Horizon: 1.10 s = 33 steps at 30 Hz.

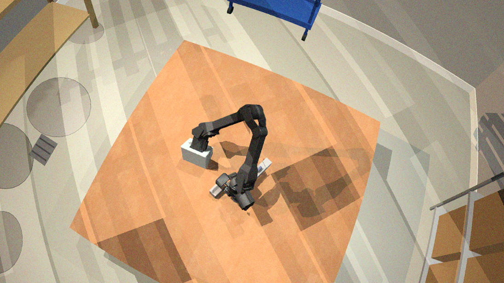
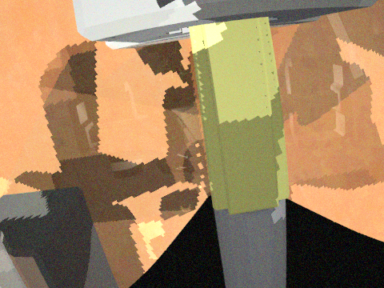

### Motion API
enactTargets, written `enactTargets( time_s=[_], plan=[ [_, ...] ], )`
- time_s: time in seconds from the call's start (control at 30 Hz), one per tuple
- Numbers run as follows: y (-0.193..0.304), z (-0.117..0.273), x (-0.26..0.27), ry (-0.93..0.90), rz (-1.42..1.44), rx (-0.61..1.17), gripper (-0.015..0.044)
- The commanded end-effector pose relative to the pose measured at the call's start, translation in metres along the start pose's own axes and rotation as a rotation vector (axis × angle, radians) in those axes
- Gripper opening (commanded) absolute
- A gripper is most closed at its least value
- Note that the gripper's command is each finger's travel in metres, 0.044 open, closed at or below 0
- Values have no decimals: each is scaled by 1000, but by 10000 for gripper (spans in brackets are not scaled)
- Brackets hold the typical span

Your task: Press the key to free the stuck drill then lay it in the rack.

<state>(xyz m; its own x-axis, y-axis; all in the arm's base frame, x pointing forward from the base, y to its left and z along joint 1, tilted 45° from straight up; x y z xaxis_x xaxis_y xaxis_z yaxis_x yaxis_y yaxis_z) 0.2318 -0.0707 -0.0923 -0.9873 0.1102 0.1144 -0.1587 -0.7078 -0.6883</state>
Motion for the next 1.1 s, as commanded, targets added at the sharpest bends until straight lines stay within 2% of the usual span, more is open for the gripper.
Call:
enactTargets(
  time_s=[0.0,0.37,0.9,0.93,1.07],
  plan=[
    [7,1,-1,2,3,5,0],
    [23,2,1,2,3,6,0],
    [12,-1,1,2,3,5,420],
    [12,-1,1,2,3,5,440],
    [11,-2,0,2,3,5,440]
  ],
)
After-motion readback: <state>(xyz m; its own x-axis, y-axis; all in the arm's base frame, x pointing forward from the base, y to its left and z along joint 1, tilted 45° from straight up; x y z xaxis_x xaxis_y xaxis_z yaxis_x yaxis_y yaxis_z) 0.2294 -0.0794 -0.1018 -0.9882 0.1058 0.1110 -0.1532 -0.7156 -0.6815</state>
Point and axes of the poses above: the point midway between the two fingers, 35 mm back from their tips, its own z axis back along the fingers, its own x axis across the jaws, y = z × x, the point moved 5 cm from there along z, back along the fingers, and after that the axes turned 12 degrees about z, right-handed, at the moved point
